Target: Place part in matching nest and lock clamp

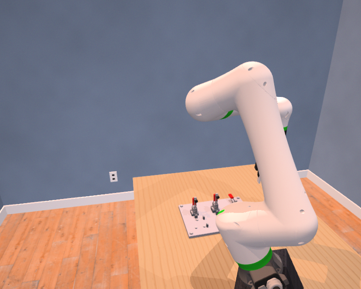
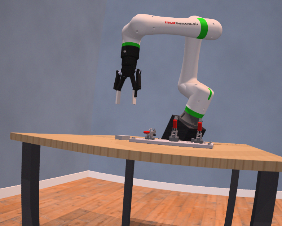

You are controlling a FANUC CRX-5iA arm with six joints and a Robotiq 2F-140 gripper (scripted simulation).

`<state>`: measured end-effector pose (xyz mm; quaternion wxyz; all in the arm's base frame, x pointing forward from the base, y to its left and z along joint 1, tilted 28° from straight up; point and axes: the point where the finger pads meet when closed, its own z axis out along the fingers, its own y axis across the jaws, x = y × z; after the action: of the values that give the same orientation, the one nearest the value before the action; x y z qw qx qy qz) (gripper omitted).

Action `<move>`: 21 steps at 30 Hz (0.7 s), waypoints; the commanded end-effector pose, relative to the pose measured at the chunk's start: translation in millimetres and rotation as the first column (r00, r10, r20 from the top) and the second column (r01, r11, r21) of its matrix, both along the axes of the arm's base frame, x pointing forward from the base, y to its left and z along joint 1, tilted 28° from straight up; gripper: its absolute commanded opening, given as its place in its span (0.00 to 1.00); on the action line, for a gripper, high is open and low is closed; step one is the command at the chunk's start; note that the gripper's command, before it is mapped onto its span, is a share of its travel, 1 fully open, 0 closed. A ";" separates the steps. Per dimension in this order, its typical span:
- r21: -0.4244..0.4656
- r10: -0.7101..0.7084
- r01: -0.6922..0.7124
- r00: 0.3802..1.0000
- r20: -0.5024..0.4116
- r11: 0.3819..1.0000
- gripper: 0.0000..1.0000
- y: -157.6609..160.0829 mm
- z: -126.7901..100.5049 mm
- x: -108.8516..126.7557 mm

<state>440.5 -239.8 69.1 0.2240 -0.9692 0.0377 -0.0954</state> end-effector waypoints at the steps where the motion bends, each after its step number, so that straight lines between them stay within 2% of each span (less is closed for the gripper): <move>1: 0.000 0.000 0.000 1.000 0.000 1.000 0.58 2.6 -5.8 1.4; 11: 0.000 0.000 0.000 1.000 0.000 1.000 0.58 19.8 -41.2 9.6; 13: 0.000 0.000 0.000 1.000 0.000 1.000 0.58 19.8 -41.2 9.6; 21: 0.000 0.000 0.000 1.000 0.000 1.000 0.58 35.4 -73.6 17.0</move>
<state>455.8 -207.0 1.6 0.2240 -0.9692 0.0378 -0.0953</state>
